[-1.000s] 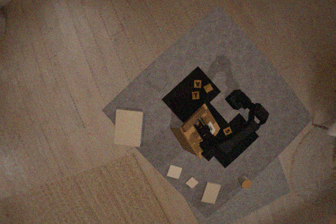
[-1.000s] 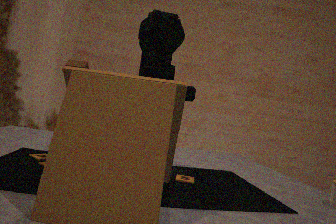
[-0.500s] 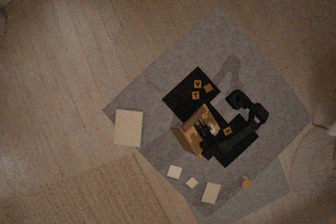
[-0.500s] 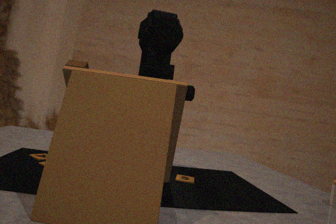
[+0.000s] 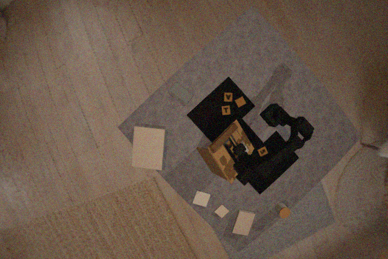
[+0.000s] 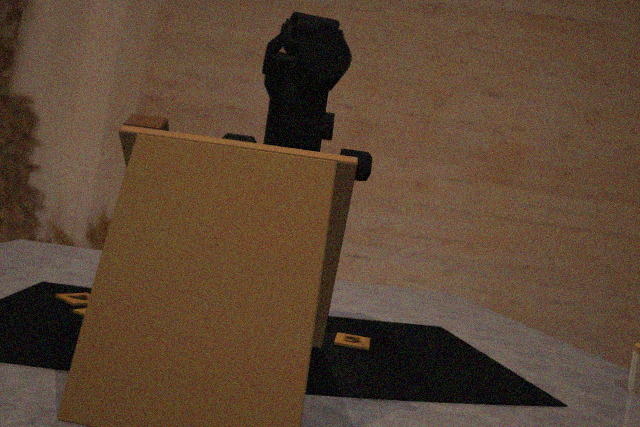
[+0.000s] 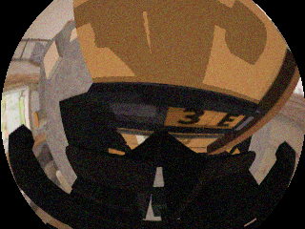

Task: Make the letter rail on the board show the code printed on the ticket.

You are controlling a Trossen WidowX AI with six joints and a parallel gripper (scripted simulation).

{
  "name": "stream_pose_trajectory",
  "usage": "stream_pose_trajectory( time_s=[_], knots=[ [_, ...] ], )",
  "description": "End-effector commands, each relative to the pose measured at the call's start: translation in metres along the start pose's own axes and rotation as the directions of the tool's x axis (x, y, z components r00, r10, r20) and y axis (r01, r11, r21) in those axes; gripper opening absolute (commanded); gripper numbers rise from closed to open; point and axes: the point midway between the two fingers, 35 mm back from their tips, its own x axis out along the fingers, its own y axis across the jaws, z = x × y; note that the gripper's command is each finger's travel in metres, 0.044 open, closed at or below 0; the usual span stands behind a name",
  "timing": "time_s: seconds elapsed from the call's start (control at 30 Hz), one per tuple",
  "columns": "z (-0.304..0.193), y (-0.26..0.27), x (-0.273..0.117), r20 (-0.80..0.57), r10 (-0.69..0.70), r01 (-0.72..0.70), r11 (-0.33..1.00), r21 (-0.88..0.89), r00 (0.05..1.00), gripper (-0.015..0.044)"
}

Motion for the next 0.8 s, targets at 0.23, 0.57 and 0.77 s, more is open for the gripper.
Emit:
stream_pose_trajectory(
  time_s=[0.23, 0.57, 0.77],
  knots=[
    [-0.006, -0.002, -0.011, 0.028, 0.003, -0.003, 1.0, -0.002, 1.0, 0.0079],
    [-0.041, -0.025, -0.08, 0.357, 0.014, -0.01, 1.0, -0.013, 0.934, 0.0341],
    [-0.072, -0.042, -0.114, 0.556, -0.001, 0.004, 1.0, -0.005, 0.831, 0.044]
  ],
)
